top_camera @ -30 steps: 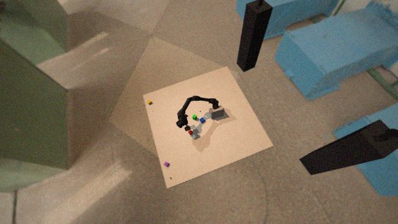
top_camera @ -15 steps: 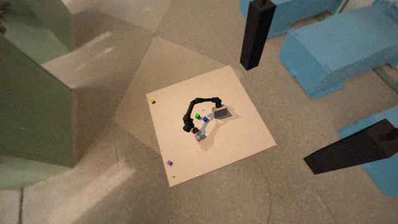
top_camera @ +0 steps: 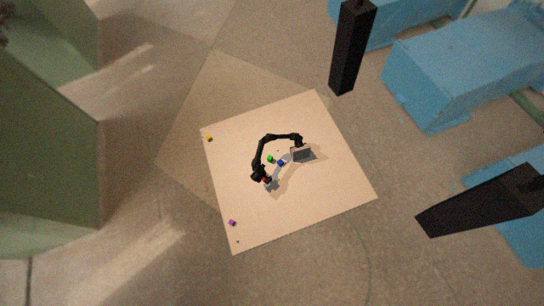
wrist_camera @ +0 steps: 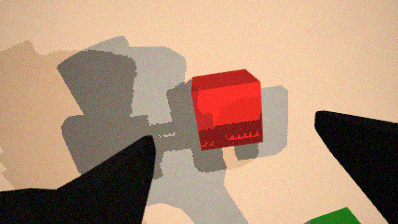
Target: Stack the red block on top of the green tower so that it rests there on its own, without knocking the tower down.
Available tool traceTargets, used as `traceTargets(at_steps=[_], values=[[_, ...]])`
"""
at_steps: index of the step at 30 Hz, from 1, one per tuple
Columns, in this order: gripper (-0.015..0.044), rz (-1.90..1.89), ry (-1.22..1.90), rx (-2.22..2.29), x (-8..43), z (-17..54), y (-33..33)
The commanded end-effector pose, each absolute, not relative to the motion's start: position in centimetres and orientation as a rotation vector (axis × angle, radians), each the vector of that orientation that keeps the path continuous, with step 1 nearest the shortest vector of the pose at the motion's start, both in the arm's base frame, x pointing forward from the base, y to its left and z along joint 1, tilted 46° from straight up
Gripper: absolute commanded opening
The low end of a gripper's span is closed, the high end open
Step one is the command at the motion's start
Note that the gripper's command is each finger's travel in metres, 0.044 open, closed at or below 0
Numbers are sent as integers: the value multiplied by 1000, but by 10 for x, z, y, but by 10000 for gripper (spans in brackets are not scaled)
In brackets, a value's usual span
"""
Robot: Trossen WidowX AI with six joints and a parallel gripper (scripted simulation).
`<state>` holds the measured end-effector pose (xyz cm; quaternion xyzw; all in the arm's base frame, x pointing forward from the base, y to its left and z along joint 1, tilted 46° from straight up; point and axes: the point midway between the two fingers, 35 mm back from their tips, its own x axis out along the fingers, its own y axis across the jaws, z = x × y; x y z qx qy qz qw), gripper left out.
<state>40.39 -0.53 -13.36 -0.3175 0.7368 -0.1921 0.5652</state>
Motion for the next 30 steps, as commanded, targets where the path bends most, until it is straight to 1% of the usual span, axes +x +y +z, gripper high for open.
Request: traceTargets(at_steps=[1, 30], values=[[440, -447, 1731, -758, 403, -137, -7], [440, -450, 1731, -760, 396, -169, -39]])
